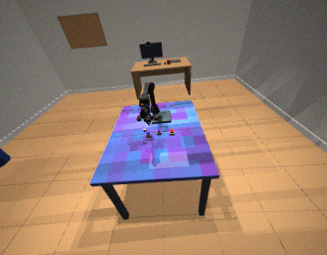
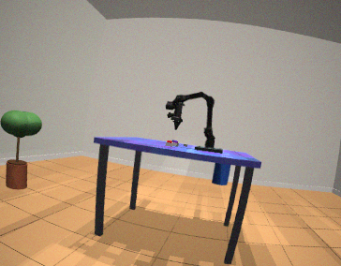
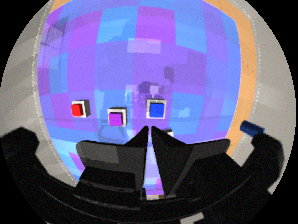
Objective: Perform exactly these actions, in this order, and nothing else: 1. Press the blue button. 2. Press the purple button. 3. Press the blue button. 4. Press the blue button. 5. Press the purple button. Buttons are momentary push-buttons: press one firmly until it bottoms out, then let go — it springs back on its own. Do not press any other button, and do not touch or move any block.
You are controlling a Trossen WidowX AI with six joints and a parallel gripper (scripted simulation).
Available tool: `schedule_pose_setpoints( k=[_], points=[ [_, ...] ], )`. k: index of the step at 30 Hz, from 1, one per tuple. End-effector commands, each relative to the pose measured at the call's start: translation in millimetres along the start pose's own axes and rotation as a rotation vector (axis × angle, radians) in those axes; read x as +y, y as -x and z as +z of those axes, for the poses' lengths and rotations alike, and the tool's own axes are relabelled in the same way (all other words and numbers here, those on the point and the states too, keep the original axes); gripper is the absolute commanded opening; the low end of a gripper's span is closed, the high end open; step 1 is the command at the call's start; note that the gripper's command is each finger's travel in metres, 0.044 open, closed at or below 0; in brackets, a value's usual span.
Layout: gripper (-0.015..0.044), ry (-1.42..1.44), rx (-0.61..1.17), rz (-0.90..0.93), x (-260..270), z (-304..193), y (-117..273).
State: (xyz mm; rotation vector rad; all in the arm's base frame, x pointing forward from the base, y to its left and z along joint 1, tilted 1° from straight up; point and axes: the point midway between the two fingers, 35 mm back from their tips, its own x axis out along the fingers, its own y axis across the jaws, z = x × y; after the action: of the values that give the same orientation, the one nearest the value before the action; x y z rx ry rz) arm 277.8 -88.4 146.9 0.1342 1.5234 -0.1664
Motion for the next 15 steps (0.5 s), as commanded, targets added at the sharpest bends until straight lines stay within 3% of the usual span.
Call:
schedule_pose_setpoints(
  k=[1, 4, 9, 15],
  points=[
    [0.002, 0.012, -0.002, 0.005, 47.4, -13.7, 2.9],
    [0.002, 0.012, -0.001, 0.008, 74.5, -25.2, 2.7],
    [0.002, 0.012, -0.001, 0.008, 76.3, -25.9, 0.6],
    [0.002, 0.012, -0.001, 0.008, 76.7, -25.9, -57.1]
  ],
)
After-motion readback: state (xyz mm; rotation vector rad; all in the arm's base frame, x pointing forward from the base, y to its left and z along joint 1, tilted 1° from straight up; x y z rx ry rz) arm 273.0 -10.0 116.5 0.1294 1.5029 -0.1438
